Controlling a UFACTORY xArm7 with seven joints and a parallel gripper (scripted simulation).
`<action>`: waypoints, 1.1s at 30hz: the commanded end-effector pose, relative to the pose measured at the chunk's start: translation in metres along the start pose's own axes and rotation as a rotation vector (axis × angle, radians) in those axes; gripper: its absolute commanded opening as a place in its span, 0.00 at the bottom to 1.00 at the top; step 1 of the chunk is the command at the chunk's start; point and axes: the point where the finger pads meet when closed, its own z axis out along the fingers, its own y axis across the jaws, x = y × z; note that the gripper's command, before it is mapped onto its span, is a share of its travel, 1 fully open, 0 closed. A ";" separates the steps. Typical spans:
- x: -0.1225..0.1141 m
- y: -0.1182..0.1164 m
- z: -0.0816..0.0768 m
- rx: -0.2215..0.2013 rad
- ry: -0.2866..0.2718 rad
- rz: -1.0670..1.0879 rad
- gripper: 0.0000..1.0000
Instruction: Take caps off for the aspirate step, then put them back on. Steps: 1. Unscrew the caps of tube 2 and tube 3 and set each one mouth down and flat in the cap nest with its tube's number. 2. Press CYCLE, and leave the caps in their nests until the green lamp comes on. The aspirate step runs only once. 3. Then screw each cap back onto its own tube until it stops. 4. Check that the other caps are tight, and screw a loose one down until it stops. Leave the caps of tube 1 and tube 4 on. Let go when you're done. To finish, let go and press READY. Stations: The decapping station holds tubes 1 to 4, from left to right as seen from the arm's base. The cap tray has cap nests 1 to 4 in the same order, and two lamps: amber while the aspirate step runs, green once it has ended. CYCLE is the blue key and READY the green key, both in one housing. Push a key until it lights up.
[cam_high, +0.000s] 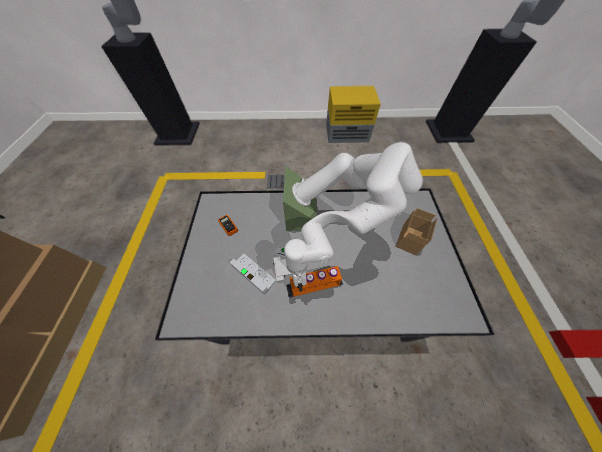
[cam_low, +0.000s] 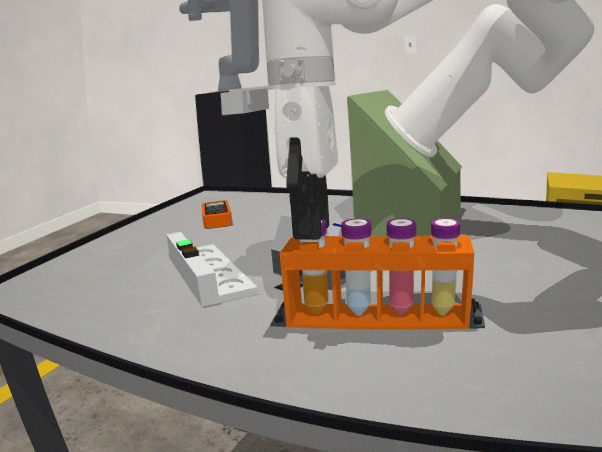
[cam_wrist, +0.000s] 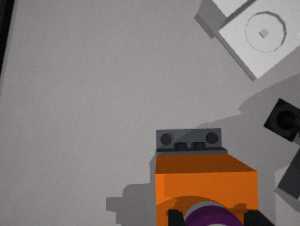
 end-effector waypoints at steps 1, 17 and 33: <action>0.001 -0.001 -0.002 -0.015 0.009 0.276 0.00; 0.001 -0.001 -0.002 -0.013 0.013 0.747 0.00; 0.001 -0.001 -0.002 -0.013 0.012 0.664 0.46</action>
